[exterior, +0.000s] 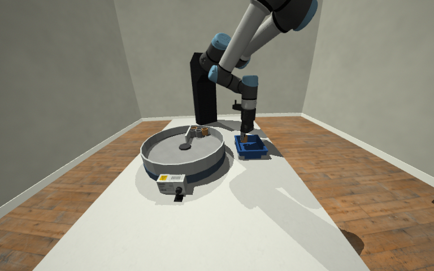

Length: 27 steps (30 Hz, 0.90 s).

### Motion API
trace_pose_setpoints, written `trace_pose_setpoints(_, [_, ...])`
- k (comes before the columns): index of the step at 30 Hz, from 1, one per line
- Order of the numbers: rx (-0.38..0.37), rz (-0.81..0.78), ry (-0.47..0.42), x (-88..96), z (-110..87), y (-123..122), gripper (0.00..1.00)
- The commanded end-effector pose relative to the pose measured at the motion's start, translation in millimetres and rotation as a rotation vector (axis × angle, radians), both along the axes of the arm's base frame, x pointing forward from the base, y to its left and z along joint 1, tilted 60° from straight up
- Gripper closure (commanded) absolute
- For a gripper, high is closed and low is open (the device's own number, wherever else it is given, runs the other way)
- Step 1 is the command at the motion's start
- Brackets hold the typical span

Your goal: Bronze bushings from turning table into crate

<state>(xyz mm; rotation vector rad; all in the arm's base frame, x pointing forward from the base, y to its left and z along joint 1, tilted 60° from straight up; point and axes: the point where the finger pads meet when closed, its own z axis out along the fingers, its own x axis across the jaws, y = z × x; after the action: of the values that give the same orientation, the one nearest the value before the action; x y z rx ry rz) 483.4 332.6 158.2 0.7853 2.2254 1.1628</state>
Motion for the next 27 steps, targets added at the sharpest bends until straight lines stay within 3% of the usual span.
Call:
trace_pose_setpoints(1, [0.0, 0.0, -0.001, 3.1, -2.0, 2.6, 1.0])
trace_pose_setpoints(27, [0.0, 0.0, -0.001, 8.6, -6.3, 7.2, 1.0])
